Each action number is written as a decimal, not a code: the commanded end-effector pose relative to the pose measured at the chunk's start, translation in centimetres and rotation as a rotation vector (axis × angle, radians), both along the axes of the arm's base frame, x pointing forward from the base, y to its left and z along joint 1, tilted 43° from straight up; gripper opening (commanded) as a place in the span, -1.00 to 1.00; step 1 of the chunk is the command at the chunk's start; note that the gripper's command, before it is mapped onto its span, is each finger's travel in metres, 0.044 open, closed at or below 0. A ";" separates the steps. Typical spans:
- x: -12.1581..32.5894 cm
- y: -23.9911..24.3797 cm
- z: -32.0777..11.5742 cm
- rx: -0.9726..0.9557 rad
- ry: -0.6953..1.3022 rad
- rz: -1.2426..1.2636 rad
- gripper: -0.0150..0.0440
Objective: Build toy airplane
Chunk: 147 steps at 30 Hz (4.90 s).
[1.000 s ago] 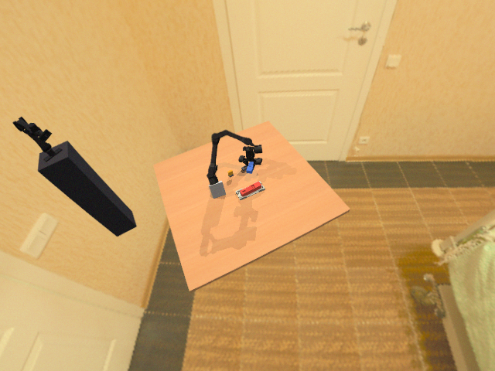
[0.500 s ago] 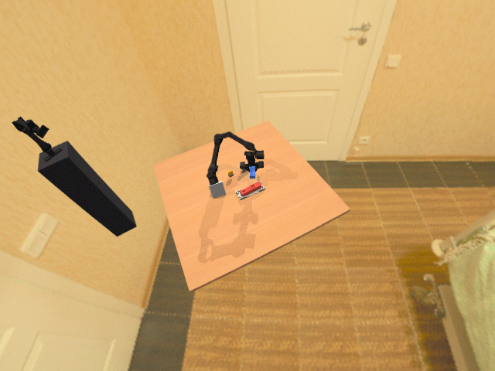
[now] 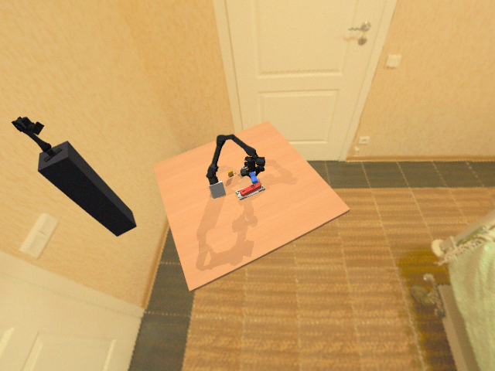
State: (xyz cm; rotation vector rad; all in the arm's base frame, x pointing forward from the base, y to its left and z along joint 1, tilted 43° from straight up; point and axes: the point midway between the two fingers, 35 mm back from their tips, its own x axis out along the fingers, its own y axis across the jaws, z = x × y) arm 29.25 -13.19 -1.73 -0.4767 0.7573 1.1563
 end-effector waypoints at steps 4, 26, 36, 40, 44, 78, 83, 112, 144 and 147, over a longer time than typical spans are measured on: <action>-1.3 -0.9 -1.9 -0.025 -0.086 0.108 -0.49; -2.4 -1.6 -3.5 -0.044 -0.170 0.205 0.17; -2.4 -1.6 -3.6 -0.044 -0.170 0.205 0.17; -2.3 -1.4 -3.9 -0.044 -0.170 0.205 0.17; -2.2 -1.0 -4.4 -0.044 -0.170 0.205 0.17; -1.6 0.8 -6.4 -0.046 -0.172 0.211 -0.30; -1.6 0.8 -6.4 -0.046 -0.172 0.211 0.15; -3.1 -5.0 -0.3 -0.045 -0.169 0.205 1.00; -2.9 -5.1 -0.2 0.267 0.831 -0.958 1.00; -2.9 -5.1 -0.2 0.267 0.831 -0.958 1.00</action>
